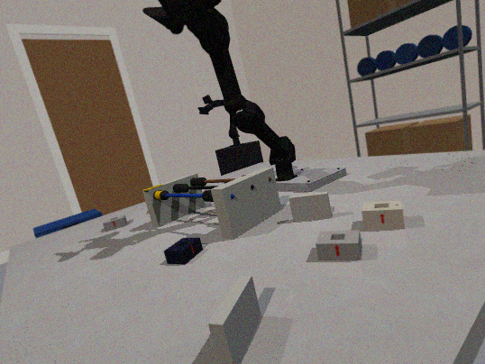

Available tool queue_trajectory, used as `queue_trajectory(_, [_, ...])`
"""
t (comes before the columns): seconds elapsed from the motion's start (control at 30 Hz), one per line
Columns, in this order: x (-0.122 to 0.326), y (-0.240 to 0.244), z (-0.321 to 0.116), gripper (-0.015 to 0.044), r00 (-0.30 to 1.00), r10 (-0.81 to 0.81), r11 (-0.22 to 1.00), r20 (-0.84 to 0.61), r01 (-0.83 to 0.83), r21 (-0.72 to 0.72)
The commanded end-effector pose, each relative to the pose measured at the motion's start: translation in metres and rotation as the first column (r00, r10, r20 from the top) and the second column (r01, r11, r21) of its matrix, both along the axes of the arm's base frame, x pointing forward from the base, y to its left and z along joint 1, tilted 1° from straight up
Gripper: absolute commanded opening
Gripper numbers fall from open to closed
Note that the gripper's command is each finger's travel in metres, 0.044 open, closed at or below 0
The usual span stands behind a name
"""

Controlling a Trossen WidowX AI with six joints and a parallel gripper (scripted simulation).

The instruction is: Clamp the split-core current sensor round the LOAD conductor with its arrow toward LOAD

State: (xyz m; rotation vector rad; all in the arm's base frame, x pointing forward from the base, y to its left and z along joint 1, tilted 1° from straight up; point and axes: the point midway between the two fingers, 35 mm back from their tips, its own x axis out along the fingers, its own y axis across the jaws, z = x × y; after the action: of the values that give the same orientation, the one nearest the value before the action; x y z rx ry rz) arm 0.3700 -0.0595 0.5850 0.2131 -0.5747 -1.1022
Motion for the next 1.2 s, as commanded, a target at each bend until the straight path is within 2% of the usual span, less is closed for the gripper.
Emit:
queue_trajectory(0.0, [-0.001, 0.002, 0.001, 0.0426, 1.000, 0.006, 1.000, 0.001, -0.006, -0.003])
queue_trajectory(0.03, [-0.006, 0.009, 0.006, 0.0440, 1.000, 0.025, 1.000, 0.004, -0.025, -0.014])
queue_trajectory(0.3, [-0.092, 0.084, 0.058, 0.0440, 0.961, 0.271, 0.953, 0.062, -0.259, -0.160])
queue_trajectory(0.37, [-0.107, 0.084, 0.063, 0.0440, 0.969, 0.246, 0.949, 0.036, -0.233, -0.214])
queue_trajectory(0.57, [-0.181, 0.104, 0.082, 0.0440, 0.919, 0.389, 0.882, 0.064, -0.352, -0.313])
queue_trajectory(0.73, [-0.228, 0.095, 0.087, 0.0440, 0.902, 0.427, 0.842, 0.061, -0.372, -0.391])
queue_trajectory(0.9, [-0.267, 0.064, 0.083, 0.0440, 0.861, 0.499, 0.809, 0.102, -0.421, -0.410])
queue_trajectory(1.17, [-0.281, -0.003, 0.053, 0.0440, 0.802, 0.580, 0.781, 0.140, -0.500, -0.375])
